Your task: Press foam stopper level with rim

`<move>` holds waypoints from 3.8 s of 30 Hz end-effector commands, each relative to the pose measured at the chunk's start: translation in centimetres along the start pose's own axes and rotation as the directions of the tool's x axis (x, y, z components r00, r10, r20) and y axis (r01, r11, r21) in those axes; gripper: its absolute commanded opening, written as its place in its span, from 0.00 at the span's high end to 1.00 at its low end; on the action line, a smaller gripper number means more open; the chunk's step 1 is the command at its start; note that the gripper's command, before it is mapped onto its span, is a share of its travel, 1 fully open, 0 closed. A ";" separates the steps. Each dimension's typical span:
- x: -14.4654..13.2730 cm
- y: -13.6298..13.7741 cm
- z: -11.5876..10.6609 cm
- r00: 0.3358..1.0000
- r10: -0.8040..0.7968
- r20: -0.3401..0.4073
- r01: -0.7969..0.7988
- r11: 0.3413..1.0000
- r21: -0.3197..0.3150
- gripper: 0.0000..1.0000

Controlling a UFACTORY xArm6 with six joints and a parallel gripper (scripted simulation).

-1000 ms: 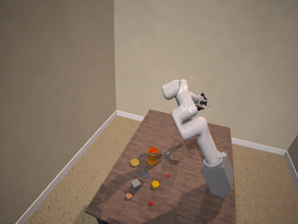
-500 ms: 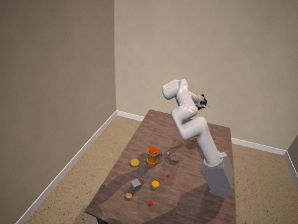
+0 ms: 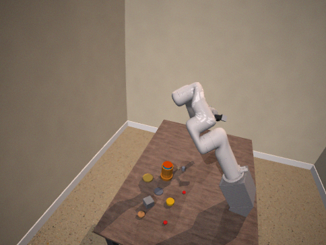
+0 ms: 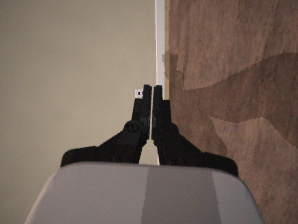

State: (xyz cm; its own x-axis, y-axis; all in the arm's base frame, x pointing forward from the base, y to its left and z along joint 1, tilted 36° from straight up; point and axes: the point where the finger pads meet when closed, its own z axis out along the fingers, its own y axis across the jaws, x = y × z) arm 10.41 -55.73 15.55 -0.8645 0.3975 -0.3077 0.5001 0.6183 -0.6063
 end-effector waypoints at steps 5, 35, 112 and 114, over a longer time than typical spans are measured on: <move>-0.4 5.3 -5.4 0.997 -0.031 0.065 0.037 0.995 -0.093 1.00; -1.1 12.4 -12.0 0.987 -0.065 0.146 0.097 0.971 -0.217 1.00; -3.6 42.3 -39.3 0.863 -0.078 0.499 0.414 0.675 -0.610 1.00; -3.6 42.3 -39.3 0.863 -0.078 0.499 0.414 0.675 -0.610 1.00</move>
State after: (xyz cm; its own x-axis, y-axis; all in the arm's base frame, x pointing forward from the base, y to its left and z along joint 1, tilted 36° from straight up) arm 36.67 -4.40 19.73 -0.8114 -0.0434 -0.5829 0.0107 0.9960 -0.0892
